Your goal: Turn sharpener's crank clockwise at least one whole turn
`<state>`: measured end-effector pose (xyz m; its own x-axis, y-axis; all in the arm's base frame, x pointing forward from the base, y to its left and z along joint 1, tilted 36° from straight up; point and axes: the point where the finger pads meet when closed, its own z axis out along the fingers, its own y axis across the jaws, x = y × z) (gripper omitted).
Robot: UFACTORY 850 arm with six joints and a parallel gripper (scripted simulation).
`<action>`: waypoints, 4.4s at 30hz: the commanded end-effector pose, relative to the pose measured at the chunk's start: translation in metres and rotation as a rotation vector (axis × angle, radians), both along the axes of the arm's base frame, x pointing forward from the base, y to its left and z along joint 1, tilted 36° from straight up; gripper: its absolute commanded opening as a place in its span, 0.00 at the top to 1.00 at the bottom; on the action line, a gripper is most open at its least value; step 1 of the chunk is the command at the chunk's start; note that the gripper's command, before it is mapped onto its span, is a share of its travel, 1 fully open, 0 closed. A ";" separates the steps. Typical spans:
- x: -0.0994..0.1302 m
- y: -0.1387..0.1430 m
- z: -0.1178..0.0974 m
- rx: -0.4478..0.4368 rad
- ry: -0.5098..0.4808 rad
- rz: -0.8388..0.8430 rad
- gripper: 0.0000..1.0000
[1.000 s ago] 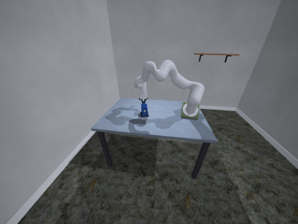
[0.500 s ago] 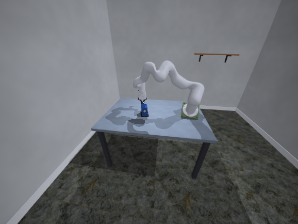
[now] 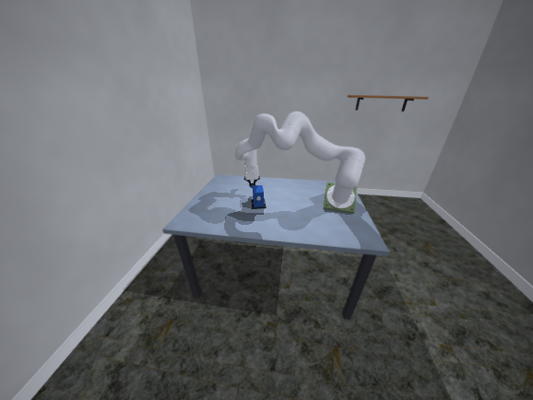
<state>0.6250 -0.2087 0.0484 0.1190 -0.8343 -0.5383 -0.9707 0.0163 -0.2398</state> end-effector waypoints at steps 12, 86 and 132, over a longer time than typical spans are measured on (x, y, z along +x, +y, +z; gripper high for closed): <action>0.018 0.015 -0.021 0.000 -0.001 0.000 1.00; -0.023 0.042 -0.072 0.000 -0.001 0.000 1.00; -0.038 0.041 -0.072 0.000 -0.001 0.000 1.00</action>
<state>0.5908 -0.1665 -0.0247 0.1189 -0.8338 -0.5390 -0.9709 0.0159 -0.2388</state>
